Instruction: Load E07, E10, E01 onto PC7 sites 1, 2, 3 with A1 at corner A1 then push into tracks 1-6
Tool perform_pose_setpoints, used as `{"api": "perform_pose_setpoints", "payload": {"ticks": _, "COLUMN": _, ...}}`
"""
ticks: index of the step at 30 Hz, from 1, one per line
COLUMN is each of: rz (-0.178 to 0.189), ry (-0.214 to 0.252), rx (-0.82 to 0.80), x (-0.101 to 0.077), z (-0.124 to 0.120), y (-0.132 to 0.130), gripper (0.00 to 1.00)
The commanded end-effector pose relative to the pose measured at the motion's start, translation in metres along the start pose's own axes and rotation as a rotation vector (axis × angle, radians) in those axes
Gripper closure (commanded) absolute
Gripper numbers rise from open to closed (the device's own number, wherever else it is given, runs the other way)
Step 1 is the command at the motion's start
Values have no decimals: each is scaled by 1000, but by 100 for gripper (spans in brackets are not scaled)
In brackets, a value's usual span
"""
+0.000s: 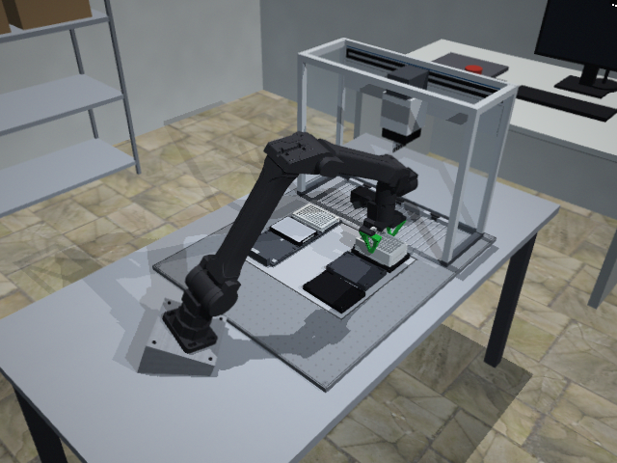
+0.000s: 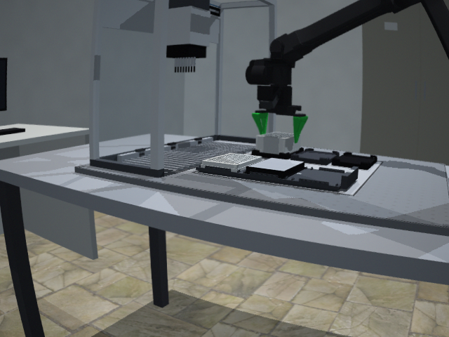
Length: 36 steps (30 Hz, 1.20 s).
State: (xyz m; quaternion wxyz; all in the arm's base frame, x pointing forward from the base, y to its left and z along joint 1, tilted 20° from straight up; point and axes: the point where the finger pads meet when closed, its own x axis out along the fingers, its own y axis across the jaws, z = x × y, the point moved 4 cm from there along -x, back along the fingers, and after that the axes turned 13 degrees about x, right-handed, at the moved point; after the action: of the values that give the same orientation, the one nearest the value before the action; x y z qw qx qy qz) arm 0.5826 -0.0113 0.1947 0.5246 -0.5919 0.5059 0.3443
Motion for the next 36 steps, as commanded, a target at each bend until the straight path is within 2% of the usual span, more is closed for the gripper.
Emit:
{"api": "perform_pose_setpoints", "payload": {"ticks": 1, "rz": -13, "ry": -3, "rx": -1, "x": 6, "z": -5, "y": -7, "gripper": 0}}
{"api": "perform_pose_setpoints", "payload": {"ticks": 11, "rz": -4, "ry": -2, "rx": -4, "x": 17, "z": -4, "y": -4, "gripper": 0}}
{"api": "perform_pose_setpoints", "payload": {"ticks": 13, "rz": -16, "ry": -3, "rx": -1, "x": 16, "z": -5, "y": -8, "gripper": 0}}
{"api": "perform_pose_setpoints", "payload": {"ticks": 15, "rz": -5, "ry": -3, "rx": -7, "x": 21, "z": -2, "y": -4, "gripper": 0}}
{"api": "perform_pose_setpoints", "payload": {"ticks": 18, "rz": -14, "ry": -4, "rx": -6, "x": 21, "z": -2, "y": -7, "gripper": 0}}
{"api": "perform_pose_setpoints", "payload": {"ticks": 21, "rz": -4, "ry": -2, "rx": -3, "x": 27, "z": -5, "y": -3, "gripper": 0}}
{"api": "perform_pose_setpoints", "payload": {"ticks": 23, "rz": -21, "ry": -4, "rx": -2, "x": 23, "z": -4, "y": -10, "gripper": 0}}
{"api": "perform_pose_setpoints", "payload": {"ticks": 26, "rz": -22, "ry": -5, "rx": -5, "x": 22, "z": -2, "y": -11, "gripper": 0}}
{"api": "perform_pose_setpoints", "payload": {"ticks": 27, "rz": -43, "ry": -7, "rx": 3, "x": 5, "z": -1, "y": -14, "gripper": 0}}
{"api": "perform_pose_setpoints", "payload": {"ticks": 31, "rz": -43, "ry": -7, "rx": 3, "x": 5, "z": -1, "y": -14, "gripper": 0}}
{"api": "perform_pose_setpoints", "payload": {"ticks": 32, "rz": -40, "ry": -8, "rx": -10, "x": 6, "z": 1, "y": -10, "gripper": 100}}
{"api": "perform_pose_setpoints", "payload": {"ticks": 36, "rz": -43, "ry": -7, "rx": 3, "x": 5, "z": 0, "y": -13, "gripper": 100}}
